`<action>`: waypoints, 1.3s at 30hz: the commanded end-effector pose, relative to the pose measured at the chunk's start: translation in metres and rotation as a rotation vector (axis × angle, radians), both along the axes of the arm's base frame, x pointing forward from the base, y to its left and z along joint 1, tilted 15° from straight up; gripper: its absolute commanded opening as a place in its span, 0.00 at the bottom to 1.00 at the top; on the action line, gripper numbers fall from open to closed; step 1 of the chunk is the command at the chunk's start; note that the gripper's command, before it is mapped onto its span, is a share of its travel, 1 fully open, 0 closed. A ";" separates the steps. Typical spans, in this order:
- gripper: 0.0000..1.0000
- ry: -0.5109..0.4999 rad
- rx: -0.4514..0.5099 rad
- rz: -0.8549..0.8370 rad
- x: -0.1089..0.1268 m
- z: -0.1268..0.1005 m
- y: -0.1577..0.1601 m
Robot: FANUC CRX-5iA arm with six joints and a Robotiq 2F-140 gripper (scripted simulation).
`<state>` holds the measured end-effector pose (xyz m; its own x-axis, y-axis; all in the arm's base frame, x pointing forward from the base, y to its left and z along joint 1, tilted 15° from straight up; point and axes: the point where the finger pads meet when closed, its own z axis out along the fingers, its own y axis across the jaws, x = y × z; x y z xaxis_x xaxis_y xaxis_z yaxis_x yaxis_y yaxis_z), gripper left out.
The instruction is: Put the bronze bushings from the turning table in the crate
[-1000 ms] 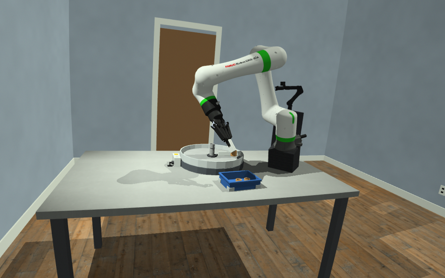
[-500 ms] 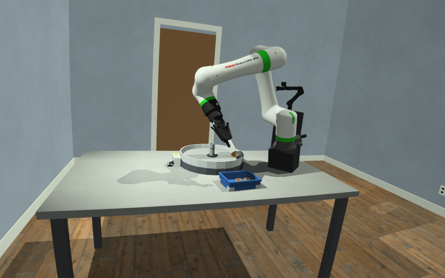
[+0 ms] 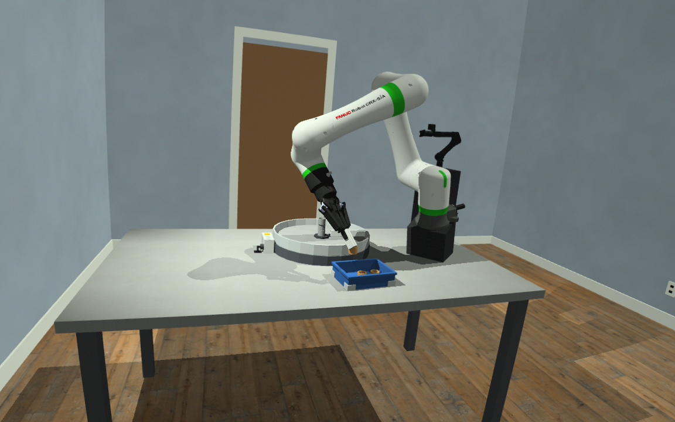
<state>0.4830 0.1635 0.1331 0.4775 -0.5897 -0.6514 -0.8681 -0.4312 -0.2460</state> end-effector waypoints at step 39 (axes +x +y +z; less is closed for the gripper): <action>0.00 -0.001 0.000 0.000 0.011 -0.049 0.008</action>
